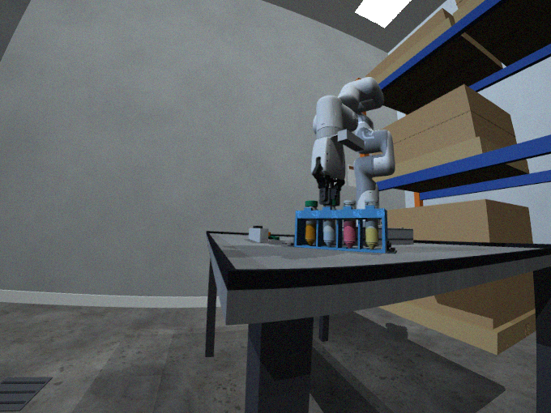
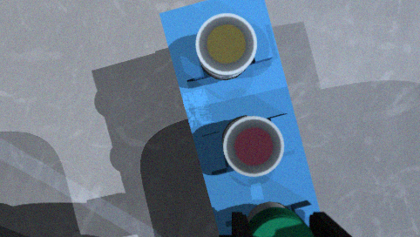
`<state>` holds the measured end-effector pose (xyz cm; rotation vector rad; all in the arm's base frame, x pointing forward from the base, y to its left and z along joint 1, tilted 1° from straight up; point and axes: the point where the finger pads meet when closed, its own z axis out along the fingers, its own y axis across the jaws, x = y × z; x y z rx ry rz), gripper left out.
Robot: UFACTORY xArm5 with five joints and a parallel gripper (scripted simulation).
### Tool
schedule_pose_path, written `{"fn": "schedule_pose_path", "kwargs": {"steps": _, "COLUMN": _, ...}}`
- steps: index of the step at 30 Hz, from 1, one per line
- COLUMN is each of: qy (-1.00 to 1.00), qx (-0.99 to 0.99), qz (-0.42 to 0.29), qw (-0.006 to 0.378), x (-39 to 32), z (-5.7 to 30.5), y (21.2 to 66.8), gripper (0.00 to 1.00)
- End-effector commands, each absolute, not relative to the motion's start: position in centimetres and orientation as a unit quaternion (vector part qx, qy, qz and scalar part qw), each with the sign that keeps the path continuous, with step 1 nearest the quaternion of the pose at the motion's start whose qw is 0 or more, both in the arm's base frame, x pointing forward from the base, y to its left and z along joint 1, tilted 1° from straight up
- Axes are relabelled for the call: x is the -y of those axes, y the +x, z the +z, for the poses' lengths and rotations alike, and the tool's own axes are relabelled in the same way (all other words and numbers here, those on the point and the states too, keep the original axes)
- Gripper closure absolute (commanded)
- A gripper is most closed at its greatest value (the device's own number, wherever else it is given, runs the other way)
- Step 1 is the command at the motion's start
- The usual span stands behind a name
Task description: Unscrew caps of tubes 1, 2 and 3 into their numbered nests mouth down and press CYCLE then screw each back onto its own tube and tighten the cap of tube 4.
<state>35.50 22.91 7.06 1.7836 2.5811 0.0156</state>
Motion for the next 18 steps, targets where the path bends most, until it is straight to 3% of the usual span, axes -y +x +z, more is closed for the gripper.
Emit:
{"fn": "schedule_pose_path", "kwargs": {"steps": 1, "qy": 0.569, "qx": -0.823, "qz": 0.009, "qw": -0.003, "x": -22.98, "z": 7.18, "y": 35.61, "gripper": 1.00}}
{"fn": "schedule_pose_path", "kwargs": {"steps": 18, "qy": 0.336, "qx": -0.942, "qz": 0.010, "qw": -0.001, "x": -22.98, "z": 7.17, "y": 35.61, "gripper": 1.00}}
